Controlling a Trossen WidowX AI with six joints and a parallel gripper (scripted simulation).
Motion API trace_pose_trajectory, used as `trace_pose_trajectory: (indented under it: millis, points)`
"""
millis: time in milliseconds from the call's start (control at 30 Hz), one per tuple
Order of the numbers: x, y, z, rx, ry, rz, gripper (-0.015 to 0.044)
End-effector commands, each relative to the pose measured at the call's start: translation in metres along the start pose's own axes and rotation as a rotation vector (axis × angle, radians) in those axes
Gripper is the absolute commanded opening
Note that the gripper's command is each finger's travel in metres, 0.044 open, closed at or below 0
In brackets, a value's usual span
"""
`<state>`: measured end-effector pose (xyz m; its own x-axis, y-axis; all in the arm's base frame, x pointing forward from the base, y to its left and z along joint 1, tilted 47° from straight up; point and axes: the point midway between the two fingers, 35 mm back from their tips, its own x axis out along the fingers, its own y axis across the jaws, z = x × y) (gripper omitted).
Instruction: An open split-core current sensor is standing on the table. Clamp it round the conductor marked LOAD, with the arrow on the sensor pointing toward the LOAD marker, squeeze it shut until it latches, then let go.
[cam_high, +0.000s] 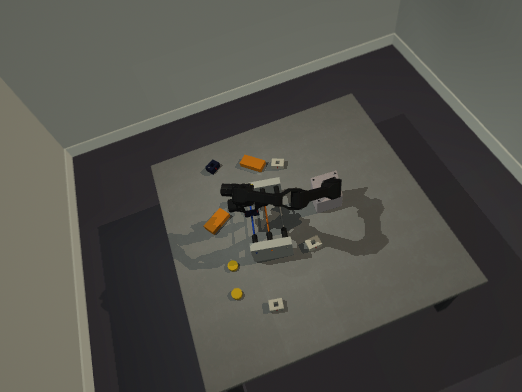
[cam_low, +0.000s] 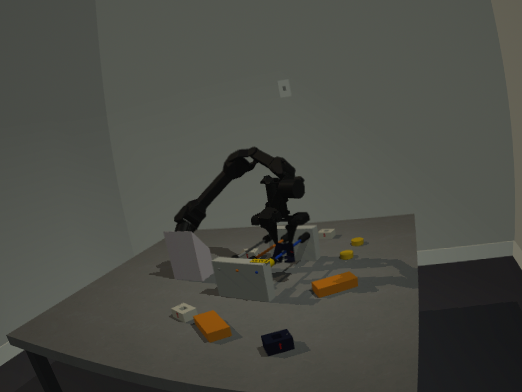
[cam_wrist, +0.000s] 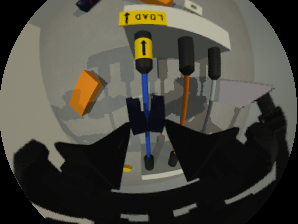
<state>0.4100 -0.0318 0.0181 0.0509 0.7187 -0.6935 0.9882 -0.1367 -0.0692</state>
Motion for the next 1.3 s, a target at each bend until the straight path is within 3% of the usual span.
trace_pose_trajectory:
  millis: [0, 867, 1267]
  points:
    - [-0.0002, 0.0, -0.0004, -0.002, 0.001, 0.0, 0.0]
    - [-0.0002, 0.0, -0.0004, -0.002, 0.001, 0.0, 0.0]
    - [-0.0002, 0.0, -0.0004, -0.002, 0.001, 0.0, 0.0315]
